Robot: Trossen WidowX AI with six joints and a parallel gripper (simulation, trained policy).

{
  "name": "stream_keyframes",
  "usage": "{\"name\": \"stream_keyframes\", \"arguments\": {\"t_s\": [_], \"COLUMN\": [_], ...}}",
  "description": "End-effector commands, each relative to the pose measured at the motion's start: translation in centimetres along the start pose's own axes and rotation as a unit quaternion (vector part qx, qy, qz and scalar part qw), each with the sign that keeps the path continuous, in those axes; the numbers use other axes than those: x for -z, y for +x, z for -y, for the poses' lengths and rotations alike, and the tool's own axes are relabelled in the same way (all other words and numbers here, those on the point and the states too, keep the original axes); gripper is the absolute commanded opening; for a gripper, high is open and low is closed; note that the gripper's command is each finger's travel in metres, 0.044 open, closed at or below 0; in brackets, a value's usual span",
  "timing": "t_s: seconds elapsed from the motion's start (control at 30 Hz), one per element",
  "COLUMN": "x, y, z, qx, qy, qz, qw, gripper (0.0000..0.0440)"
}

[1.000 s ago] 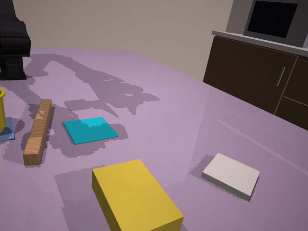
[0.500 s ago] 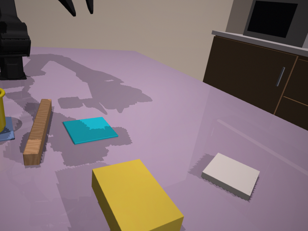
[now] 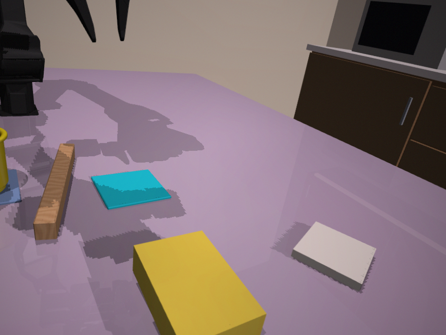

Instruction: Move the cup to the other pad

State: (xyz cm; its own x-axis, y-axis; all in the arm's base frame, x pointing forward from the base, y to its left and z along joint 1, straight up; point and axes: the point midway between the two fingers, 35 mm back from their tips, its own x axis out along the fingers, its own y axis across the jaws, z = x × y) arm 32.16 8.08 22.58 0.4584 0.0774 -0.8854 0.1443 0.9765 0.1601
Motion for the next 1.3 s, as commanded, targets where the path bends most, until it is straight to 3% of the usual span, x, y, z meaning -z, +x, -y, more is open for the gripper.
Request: {"name": "stream_keyframes", "arguments": {"t_s": [0.0, 0.73, 1.27], "x": [0.0, 1.0, 2.1], "y": [0.2, 2.7, 4.8], "z": [0.6, 4.8, 8.5], "qx": [0.017, 0.090, 0.119], "qy": [-0.005, -0.039, -0.045], "qz": [-0.022, -0.154, -0.212], "qw": [1.000, 0.983, 0.969], "gripper": [0.0135, 0.0111, 0.0128]}}
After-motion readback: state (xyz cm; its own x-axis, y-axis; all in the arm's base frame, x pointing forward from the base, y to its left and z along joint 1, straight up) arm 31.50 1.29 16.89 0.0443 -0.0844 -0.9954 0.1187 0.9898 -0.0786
